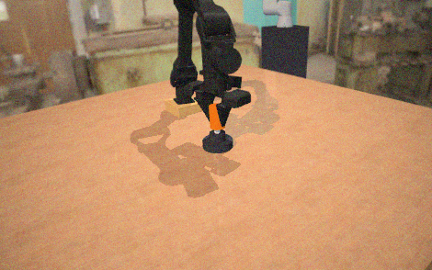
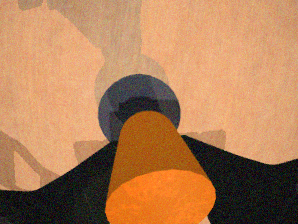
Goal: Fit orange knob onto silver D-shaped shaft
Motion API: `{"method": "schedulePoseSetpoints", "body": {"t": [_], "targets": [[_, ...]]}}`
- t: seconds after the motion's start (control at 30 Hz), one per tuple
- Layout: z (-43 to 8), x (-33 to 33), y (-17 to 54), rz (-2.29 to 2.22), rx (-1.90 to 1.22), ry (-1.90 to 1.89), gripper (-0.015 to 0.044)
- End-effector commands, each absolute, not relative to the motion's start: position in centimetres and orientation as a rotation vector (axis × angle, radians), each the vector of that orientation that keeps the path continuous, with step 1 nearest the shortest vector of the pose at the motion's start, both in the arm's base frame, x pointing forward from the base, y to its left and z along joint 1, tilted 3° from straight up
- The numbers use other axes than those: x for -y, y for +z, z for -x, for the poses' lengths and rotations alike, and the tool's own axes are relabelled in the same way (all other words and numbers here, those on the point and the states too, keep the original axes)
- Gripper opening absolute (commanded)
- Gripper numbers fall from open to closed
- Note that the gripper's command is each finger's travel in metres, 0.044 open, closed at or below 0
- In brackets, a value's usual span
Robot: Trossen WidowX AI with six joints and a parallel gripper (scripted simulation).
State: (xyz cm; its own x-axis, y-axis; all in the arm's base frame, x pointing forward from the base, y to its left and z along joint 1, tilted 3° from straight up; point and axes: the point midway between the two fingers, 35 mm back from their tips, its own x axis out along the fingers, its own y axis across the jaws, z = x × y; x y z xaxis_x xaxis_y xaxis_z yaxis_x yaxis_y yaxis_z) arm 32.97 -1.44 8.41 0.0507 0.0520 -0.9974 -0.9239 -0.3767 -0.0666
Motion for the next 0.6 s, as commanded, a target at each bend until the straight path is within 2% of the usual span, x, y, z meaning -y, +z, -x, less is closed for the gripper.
{"method": "schedulePoseSetpoints", "body": {"t": [0.0,0.27,0.57], "targets": [[-33.07,1.47,8.82,1.494,-0.916,1.455,0.0000],[-32.75,1.49,9.04,1.637,-0.790,1.584,0.0000],[-32.37,1.46,8.71,1.644,-0.783,1.591,0.0000]]}}
